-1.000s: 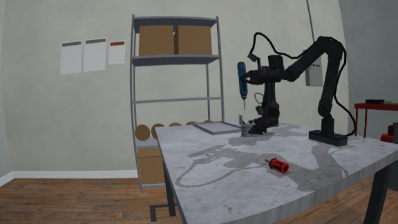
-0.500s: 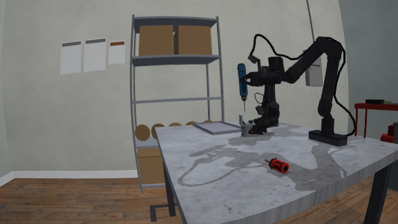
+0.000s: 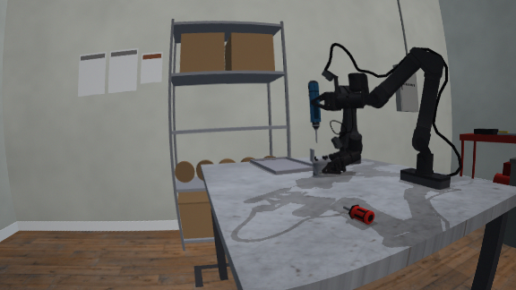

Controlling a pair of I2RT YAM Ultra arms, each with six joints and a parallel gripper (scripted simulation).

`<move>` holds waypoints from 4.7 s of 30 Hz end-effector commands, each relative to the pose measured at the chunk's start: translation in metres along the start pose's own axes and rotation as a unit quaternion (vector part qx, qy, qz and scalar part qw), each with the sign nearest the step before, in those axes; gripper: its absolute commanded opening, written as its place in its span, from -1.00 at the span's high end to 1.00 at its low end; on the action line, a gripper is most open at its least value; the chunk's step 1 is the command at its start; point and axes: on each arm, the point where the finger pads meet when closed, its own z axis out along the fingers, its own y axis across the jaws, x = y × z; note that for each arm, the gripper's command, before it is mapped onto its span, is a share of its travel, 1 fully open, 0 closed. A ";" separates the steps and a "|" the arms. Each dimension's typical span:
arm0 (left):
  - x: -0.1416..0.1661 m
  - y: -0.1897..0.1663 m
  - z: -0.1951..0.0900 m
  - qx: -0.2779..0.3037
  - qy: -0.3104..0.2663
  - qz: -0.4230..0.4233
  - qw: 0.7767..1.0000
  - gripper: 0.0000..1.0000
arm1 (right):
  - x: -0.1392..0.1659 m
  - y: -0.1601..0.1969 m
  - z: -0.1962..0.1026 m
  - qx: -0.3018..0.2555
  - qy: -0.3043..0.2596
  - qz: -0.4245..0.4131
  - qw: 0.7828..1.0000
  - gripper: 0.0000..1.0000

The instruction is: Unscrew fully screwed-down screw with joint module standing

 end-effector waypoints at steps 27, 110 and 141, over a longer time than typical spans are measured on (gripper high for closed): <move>-0.019 -0.002 0.000 0.004 -0.061 -0.003 0.998 0.17 | -0.003 0.001 0.000 0.000 -0.003 0.005 1.000 -0.17; -0.007 0.000 0.000 0.003 -0.071 -0.002 0.998 0.17 | -0.003 0.001 0.000 0.000 -0.003 0.005 1.000 -0.17; -0.006 0.002 -0.001 0.001 -0.070 -0.002 0.998 0.17 | -0.003 0.001 0.000 0.000 -0.003 0.005 1.000 -0.17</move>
